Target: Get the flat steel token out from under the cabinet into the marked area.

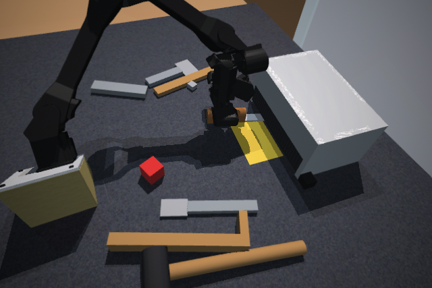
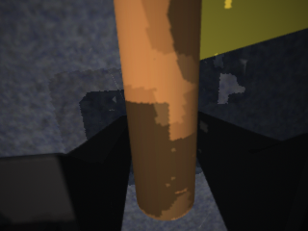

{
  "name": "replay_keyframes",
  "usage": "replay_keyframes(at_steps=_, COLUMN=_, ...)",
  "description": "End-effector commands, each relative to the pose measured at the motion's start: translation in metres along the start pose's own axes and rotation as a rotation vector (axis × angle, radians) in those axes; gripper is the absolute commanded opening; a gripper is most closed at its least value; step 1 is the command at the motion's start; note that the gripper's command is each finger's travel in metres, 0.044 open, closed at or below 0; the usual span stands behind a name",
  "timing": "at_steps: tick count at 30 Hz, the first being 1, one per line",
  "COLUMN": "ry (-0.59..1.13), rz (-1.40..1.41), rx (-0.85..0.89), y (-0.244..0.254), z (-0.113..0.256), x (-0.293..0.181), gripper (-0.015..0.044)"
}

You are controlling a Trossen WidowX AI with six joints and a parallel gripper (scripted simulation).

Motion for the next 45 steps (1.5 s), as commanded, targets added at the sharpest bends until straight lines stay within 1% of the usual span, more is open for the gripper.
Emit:
replay_keyframes(at_steps=1, ry=0.001, rz=-0.006, rx=-0.007, y=-0.004, z=-0.001, x=0.000, gripper=0.0000)
replay_keyframes(at_steps=45, ry=0.002, rz=-0.008, rx=-0.007, y=-0.001, z=-0.001, x=-0.037, gripper=0.0000)
Point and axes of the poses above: the point midway between the two fingers, 35 mm back from their tips, its own z axis back along the fingers, its own y axis across the jaws, x = y × z, the point moved 10 cm from there along z, back along the fingers
